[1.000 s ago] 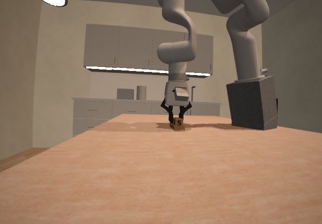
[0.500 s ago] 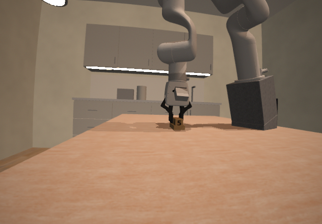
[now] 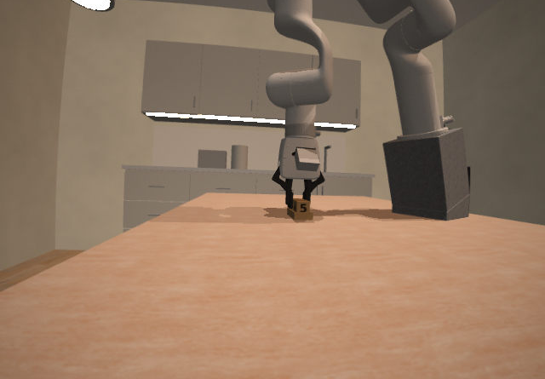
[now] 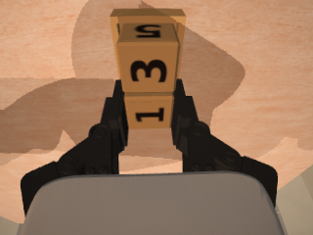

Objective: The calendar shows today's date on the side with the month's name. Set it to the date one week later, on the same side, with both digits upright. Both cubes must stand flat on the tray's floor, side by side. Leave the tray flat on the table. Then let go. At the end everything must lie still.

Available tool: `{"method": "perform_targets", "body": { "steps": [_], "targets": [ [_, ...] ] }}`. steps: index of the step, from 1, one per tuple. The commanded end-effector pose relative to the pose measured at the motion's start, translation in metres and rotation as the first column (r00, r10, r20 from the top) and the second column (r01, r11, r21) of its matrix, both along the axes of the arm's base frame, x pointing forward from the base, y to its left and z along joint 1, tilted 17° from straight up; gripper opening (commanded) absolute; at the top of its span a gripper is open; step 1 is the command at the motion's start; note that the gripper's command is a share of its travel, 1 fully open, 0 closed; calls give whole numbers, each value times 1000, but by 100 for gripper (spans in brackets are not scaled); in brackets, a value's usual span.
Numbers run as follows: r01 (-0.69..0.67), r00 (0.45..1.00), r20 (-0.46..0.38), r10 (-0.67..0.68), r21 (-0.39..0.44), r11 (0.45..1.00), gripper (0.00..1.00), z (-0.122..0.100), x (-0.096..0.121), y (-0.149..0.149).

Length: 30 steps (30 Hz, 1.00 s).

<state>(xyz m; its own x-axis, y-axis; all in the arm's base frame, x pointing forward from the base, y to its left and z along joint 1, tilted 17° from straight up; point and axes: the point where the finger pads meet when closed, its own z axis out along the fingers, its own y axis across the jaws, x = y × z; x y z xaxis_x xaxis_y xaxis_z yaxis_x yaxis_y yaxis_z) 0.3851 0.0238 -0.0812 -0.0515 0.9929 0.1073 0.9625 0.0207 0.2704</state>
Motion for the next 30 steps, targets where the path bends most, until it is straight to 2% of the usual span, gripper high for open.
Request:
{"method": "perform_targets", "body": {
  "steps": [1, 7, 21, 30],
  "targets": [
    [1, 1000, 2, -1, 0, 1000, 29, 2, 0, 0],
    [1, 1000, 2, -1, 0, 1000, 29, 11, -2, -2],
    [1, 1000, 2, -1, 0, 1000, 29, 79, -21, -10],
    [1, 1000, 2, -1, 0, 1000, 29, 94, -25, -12]
  ]
}}
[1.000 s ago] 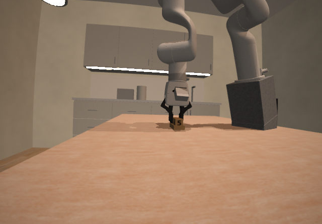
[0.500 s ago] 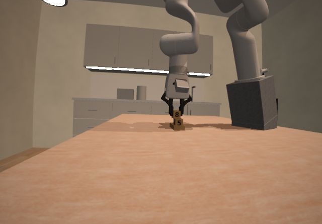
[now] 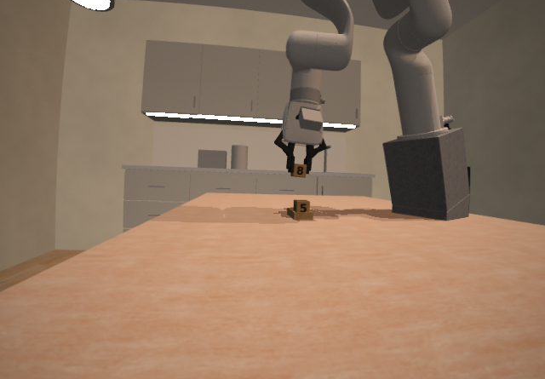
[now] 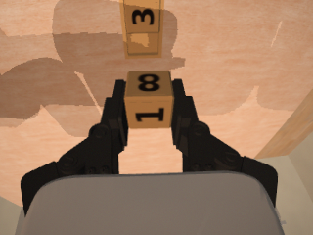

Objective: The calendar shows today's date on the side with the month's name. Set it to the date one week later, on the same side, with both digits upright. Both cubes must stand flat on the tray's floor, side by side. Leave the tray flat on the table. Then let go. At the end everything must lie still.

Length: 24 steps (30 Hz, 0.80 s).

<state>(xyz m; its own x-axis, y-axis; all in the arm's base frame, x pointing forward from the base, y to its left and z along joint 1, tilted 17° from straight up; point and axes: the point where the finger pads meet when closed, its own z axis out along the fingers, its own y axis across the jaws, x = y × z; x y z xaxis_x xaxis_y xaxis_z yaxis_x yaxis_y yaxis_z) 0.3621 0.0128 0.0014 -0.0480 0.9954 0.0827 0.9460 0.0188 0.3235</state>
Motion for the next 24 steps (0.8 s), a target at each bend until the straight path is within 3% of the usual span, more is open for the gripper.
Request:
{"method": "perform_targets", "body": {
  "steps": [1, 17, 24],
  "targets": [
    [-8, 998, -54, 9, 22, 1000, 29, 12, -2, -1],
    [-13, 998, -54, 14, 20, 1000, 29, 14, -3, -2],
    [-217, 976, -40, 215, -39, 975, 29, 6, 3, -39]
  ]
}}
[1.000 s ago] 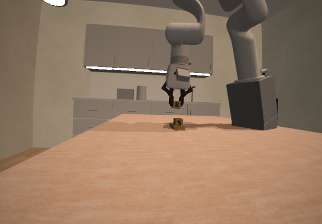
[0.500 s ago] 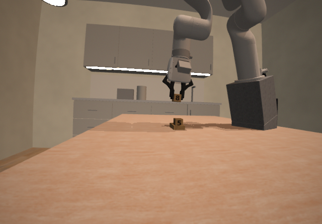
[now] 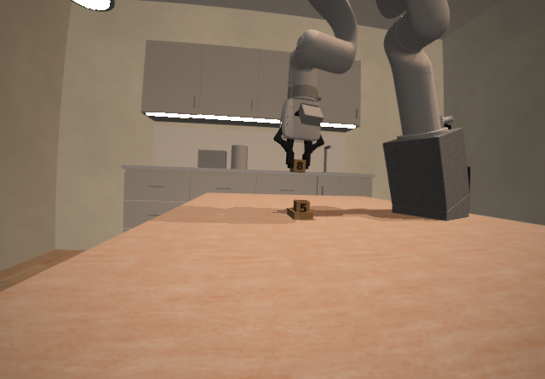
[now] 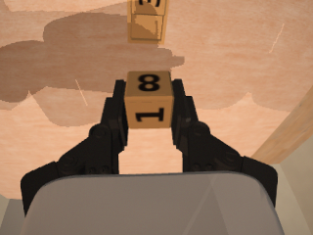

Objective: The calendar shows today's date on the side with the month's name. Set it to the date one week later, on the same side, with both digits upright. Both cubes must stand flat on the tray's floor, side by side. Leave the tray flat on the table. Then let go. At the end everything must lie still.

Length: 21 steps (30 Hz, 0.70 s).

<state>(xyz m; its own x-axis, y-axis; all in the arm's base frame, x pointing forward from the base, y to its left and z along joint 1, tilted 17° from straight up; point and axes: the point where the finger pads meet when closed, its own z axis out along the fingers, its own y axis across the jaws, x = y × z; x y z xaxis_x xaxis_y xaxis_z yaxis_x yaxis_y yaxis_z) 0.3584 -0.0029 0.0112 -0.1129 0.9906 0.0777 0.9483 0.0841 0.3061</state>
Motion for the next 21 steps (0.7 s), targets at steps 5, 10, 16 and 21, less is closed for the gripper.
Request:
{"method": "perform_targets", "body": {
  "steps": [5, 10, 16, 21],
  "targets": [
    [-253, 968, -13, 252, -65, 965, 29, -7, 8, -43],
    [-361, 932, -7, 362, -100, 927, 29, -10, 8, -65],
    [-413, 909, -5, 416, -118, 903, 29, -12, 8, -76],
    [-413, 909, -5, 416, -118, 903, 29, -12, 8, -76]
  ]
}}
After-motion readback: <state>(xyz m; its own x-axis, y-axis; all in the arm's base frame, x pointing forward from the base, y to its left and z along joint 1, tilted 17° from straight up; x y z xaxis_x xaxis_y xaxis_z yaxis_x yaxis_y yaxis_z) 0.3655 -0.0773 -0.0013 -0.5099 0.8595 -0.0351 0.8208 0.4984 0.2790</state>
